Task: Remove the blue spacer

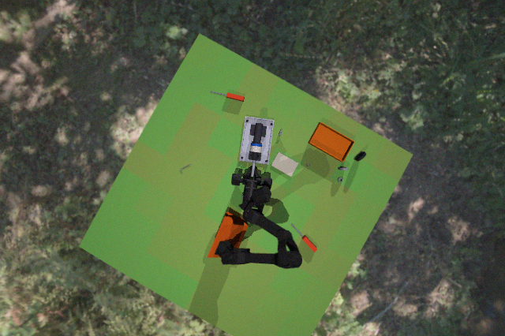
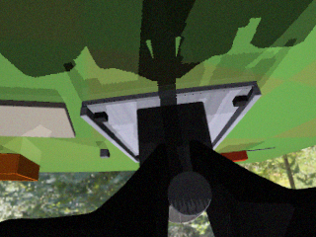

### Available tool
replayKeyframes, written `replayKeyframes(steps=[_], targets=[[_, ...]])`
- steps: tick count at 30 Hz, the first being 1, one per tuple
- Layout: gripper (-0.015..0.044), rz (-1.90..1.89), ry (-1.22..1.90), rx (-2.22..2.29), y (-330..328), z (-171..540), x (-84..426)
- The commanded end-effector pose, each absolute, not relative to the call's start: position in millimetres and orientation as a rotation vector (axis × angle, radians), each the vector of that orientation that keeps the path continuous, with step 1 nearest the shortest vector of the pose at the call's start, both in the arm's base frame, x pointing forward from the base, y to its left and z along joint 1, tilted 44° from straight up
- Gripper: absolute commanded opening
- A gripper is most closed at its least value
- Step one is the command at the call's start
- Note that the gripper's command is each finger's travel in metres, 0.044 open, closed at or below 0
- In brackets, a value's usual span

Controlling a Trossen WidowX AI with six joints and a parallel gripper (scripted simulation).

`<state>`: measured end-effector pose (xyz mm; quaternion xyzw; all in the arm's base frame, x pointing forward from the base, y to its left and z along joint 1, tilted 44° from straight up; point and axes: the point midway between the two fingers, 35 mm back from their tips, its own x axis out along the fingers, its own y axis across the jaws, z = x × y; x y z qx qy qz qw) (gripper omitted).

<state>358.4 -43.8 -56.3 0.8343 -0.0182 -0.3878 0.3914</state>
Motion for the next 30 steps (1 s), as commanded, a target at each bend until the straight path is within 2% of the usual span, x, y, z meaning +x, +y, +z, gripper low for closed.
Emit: replayKeyframes(steps=[1, 30], targets=[[0.0000, -0.985, -0.048, 2.115, -44.3, -55.6, 357.6], [0.0000, -0.985, -0.048, 2.115, -45.0, -55.2, 354.6]])
